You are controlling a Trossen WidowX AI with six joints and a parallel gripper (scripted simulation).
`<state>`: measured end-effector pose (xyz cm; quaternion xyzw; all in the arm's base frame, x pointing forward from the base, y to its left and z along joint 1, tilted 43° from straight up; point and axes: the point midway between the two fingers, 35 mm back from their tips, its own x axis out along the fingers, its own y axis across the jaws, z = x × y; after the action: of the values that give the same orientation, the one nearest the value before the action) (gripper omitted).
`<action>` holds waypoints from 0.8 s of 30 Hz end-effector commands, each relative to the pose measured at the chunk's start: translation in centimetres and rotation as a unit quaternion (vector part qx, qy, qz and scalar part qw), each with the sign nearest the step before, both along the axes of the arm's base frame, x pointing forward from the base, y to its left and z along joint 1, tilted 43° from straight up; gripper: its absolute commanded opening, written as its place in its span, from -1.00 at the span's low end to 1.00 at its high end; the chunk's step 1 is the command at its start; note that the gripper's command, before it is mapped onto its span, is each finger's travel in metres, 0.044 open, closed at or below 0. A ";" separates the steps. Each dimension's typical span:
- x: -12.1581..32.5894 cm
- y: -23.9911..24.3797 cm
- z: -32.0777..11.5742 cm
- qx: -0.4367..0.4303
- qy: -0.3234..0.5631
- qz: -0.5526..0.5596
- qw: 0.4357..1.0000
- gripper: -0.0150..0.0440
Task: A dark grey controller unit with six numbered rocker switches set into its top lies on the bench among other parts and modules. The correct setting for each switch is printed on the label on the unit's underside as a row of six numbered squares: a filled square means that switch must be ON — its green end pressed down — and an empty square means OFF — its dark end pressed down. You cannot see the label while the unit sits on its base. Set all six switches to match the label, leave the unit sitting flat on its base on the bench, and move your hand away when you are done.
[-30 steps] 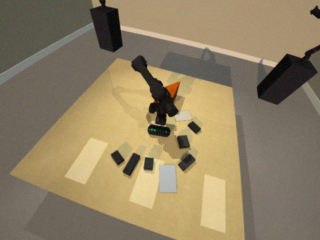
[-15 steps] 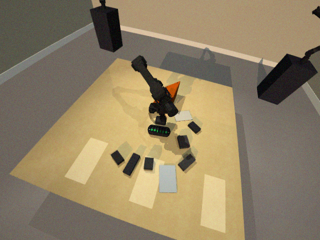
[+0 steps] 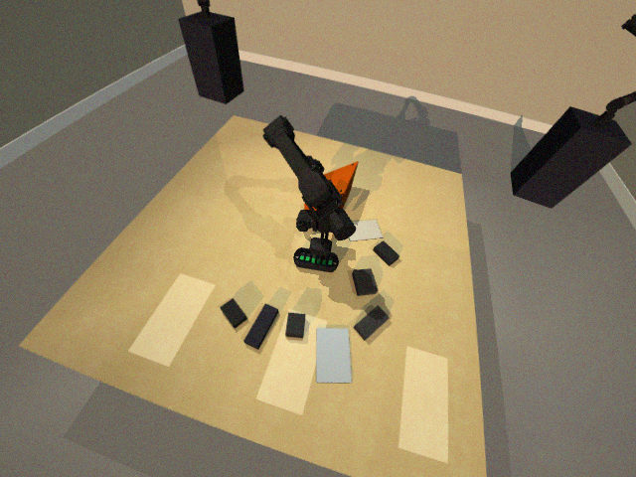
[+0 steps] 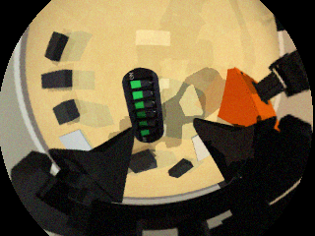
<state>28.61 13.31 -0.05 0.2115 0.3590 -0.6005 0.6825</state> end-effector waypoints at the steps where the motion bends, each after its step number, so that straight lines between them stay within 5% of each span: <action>1: 1.6 0.4 -1.2 -0.005 0.017 -0.012 1.000 0.29; 10: 5.2 1.4 -4.3 -0.014 0.051 -0.045 0.998 -0.49; 24: 7.4 0.9 -7.9 -0.023 0.080 -0.075 0.994 -0.49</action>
<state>35.82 14.34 -7.78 0.1730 0.3801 -0.6729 0.6106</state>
